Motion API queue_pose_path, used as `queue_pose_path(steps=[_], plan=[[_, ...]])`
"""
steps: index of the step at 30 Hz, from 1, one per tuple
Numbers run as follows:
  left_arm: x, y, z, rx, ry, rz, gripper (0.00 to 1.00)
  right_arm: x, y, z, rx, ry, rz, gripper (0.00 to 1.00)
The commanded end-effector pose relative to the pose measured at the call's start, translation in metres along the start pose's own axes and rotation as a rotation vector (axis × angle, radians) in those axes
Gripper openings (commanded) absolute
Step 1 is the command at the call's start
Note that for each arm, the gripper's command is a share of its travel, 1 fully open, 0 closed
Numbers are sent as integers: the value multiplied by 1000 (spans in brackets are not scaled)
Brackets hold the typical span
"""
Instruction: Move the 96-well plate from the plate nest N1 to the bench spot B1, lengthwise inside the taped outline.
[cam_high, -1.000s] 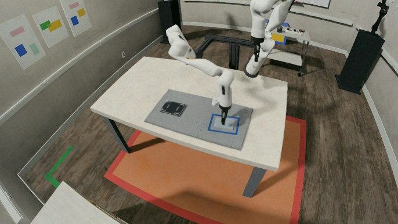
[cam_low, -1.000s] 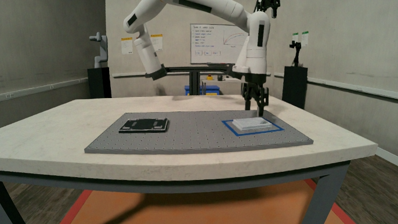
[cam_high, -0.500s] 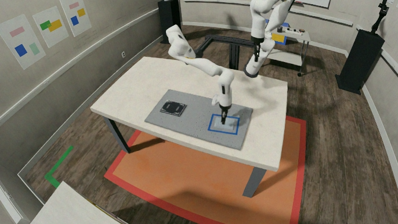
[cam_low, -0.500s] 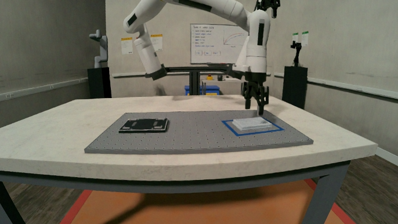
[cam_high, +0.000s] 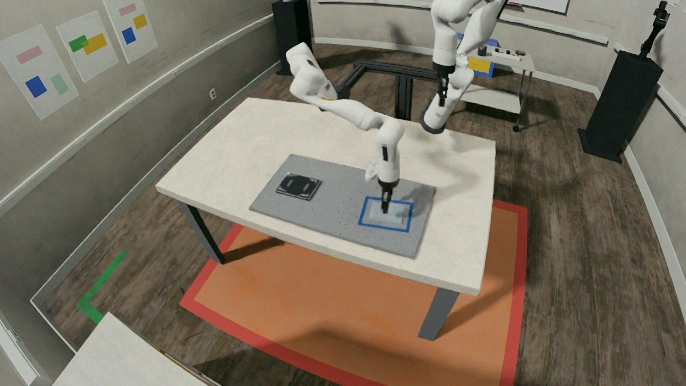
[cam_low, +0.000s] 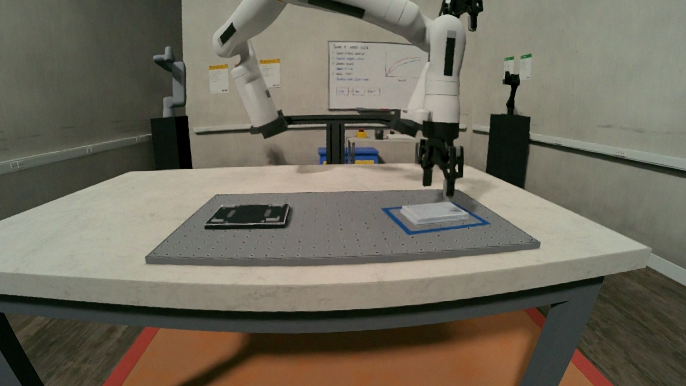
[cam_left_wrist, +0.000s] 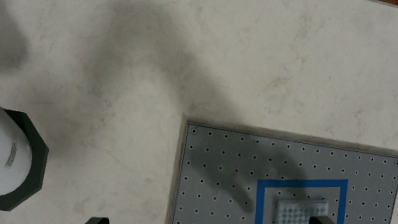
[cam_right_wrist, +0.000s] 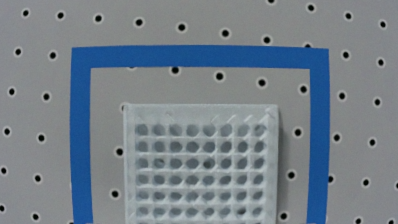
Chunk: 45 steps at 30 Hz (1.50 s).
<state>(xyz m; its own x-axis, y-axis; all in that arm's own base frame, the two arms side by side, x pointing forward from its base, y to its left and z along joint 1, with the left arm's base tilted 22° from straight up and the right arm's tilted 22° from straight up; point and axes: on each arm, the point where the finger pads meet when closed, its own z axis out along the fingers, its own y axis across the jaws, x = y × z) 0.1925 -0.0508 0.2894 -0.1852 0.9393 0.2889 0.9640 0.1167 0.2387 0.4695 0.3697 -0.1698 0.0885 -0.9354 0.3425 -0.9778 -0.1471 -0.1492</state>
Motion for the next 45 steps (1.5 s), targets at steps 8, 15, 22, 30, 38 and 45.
queue_pose_path(steps=[8,15,22,30,38,45], plan=[[0,0,0,-1,0,0,1000,-1,-1,-5,2,-2,0,1000],[0,0,0,-1,0,0,1000,-1,-1,-7,2,-2,0,1000],[0,0,0,-1,0,0,1000,-1,-1,-9,2,-2,0,1000],[0,0,0,-1,0,0,1000,-1,-1,-11,2,-2,0,1000],[0,0,0,-1,0,0,1000,-1,-1,-14,2,-2,0,1000],[0,0,0,-1,0,0,1000,-1,-1,-15,2,-2,0,1000]])
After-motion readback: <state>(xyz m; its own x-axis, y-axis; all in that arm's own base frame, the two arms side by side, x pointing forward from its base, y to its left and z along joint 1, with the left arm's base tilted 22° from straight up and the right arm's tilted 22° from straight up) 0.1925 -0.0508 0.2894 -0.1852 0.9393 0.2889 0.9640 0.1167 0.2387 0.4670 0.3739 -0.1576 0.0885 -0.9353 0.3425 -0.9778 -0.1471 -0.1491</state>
